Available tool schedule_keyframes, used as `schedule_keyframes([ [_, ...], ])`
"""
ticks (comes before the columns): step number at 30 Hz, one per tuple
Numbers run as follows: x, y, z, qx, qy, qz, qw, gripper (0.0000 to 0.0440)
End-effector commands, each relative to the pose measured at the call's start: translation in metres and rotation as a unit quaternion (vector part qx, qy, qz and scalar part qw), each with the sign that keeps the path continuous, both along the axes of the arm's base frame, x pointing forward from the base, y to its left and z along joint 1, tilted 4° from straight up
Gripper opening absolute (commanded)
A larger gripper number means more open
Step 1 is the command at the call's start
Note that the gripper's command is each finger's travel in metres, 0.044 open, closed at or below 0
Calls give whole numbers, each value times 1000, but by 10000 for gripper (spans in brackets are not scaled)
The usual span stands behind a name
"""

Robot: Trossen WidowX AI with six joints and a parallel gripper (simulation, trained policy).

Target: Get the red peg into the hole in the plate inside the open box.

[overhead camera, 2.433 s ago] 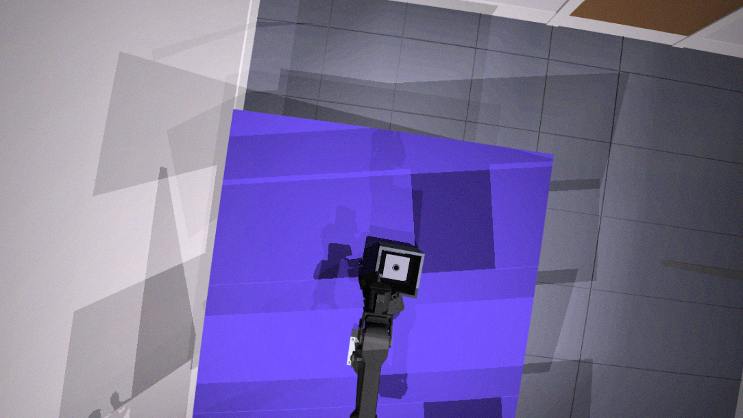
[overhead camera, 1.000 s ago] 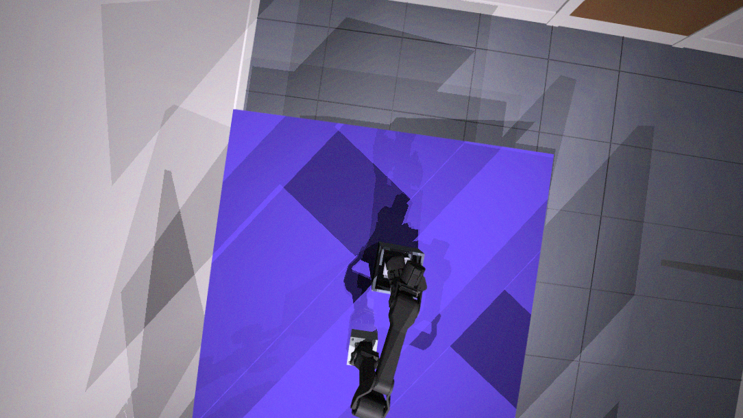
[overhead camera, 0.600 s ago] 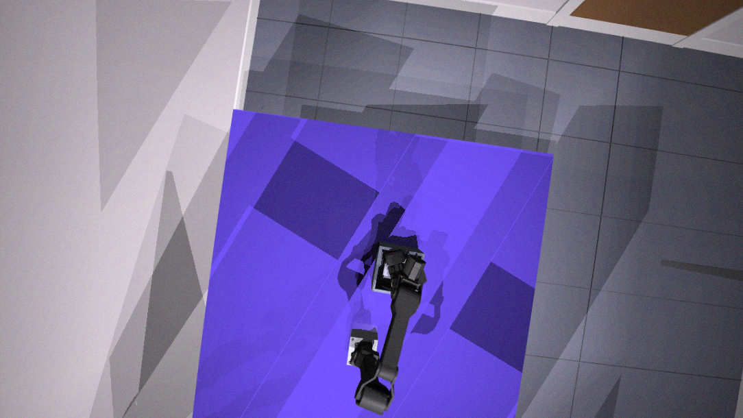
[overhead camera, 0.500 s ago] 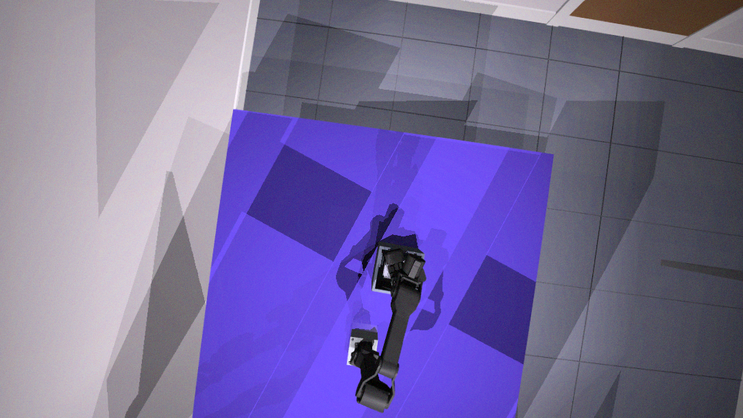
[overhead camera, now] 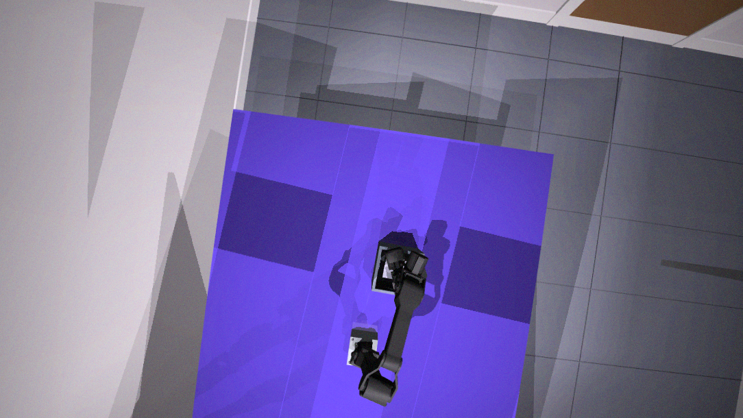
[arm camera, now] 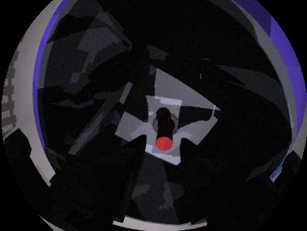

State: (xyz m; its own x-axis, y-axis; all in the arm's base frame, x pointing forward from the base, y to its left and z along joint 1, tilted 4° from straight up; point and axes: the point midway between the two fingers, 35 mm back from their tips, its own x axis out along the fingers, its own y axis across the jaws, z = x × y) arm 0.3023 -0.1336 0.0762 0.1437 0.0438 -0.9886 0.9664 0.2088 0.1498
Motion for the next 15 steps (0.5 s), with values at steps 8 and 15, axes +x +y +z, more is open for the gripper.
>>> schedule_keyframes([
  [8, 7, -7, 31, 40, -34, -9, 999, 194],
  [15, 14, -12, 56, 59, -69, -8, 996, 214],
])
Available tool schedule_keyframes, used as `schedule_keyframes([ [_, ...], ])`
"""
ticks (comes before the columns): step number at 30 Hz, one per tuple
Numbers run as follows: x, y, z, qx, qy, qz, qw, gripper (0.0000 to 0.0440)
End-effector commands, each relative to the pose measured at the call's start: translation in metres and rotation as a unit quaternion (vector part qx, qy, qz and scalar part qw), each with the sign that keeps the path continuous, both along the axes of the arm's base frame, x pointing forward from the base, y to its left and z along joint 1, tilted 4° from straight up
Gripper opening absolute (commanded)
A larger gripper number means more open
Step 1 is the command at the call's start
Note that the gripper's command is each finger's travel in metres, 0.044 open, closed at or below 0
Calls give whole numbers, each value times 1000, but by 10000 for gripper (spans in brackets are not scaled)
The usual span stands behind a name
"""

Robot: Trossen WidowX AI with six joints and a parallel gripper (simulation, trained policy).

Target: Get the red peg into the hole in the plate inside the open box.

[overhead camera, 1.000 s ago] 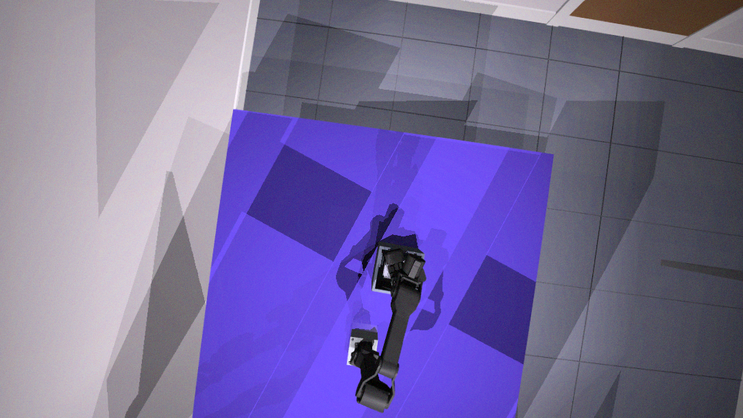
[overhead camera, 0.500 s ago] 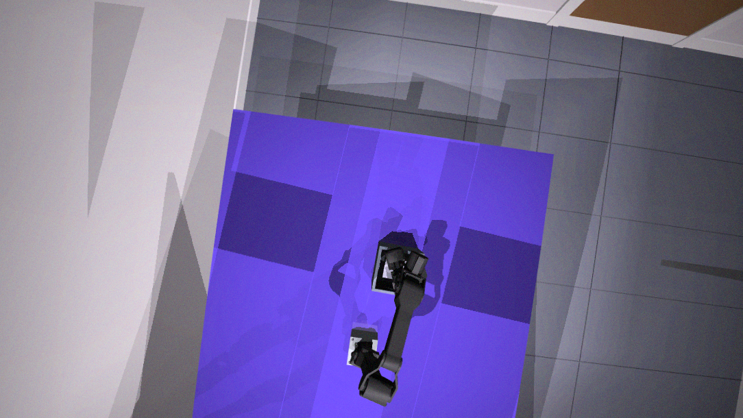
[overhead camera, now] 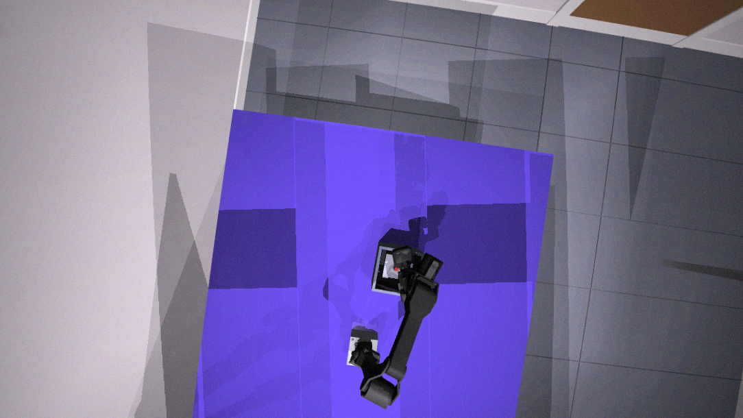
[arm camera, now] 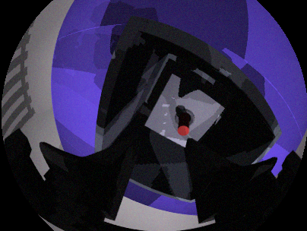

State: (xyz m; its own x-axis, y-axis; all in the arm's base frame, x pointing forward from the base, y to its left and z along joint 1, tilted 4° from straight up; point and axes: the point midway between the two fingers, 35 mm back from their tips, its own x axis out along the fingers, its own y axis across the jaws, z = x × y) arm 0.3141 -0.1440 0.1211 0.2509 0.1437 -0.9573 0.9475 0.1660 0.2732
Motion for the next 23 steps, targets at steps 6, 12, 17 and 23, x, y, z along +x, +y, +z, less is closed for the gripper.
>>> schedule_keyframes([
  [6, 7, -5, 28, 18, -44, 5, 999, 232],
  [12, 12, -11, 46, 25, -72, 13, 997, 250],
  [17, 16, -18, 64, 24, -101, 22, 994, 267],
  [23, 21, -24, 95, 14, -144, 38, 989, 278],
])
